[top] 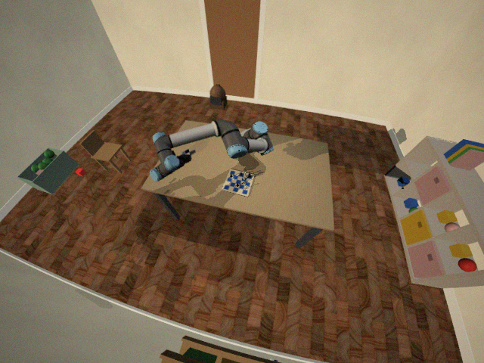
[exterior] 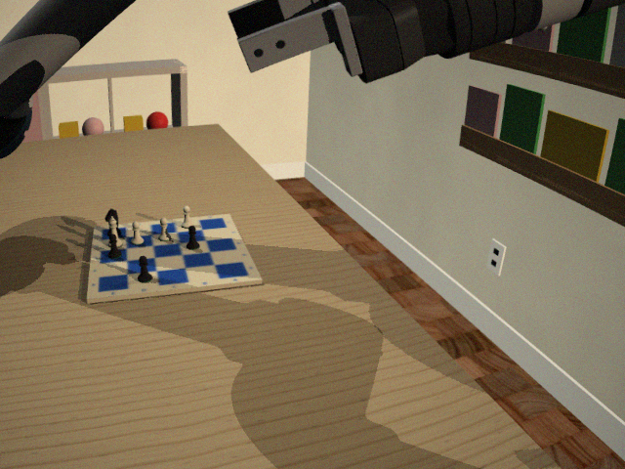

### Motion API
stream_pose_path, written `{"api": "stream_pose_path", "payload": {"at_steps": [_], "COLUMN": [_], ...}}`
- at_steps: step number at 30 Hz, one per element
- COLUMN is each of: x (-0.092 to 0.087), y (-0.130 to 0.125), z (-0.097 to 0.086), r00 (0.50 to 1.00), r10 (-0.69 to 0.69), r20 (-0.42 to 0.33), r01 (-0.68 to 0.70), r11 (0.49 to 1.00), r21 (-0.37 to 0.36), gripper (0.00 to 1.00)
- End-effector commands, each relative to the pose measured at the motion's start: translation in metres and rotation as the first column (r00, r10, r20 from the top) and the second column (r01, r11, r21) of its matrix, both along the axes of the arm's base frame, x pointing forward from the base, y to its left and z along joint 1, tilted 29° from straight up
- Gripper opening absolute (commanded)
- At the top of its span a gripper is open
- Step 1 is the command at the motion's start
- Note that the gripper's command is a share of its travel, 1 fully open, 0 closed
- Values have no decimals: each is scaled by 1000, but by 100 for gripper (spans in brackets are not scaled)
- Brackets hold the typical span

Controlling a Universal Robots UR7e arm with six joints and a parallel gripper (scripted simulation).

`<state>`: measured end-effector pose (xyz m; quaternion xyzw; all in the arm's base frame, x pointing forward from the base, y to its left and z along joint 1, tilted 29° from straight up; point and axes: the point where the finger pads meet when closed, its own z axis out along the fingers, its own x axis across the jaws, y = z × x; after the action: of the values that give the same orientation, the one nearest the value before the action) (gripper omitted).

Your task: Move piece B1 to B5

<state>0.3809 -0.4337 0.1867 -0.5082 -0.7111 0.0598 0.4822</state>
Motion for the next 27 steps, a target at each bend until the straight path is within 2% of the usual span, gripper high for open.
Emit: {"api": "stream_pose_path", "payload": {"at_steps": [1, 20, 23, 27], "x": [0, 1, 12, 43], "y": [0, 1, 12, 48], "z": [1, 0, -2, -11], "r00": [1000, 1000, 1000, 1000], "r10": [0, -1, -5, -17], "r20": [1, 2, 7, 26], "r01": [0, 1, 5, 19], "r11": [1000, 1000, 1000, 999], "r21": [-1, -3, -15, -49], "gripper": [100, 100, 100, 100]}}
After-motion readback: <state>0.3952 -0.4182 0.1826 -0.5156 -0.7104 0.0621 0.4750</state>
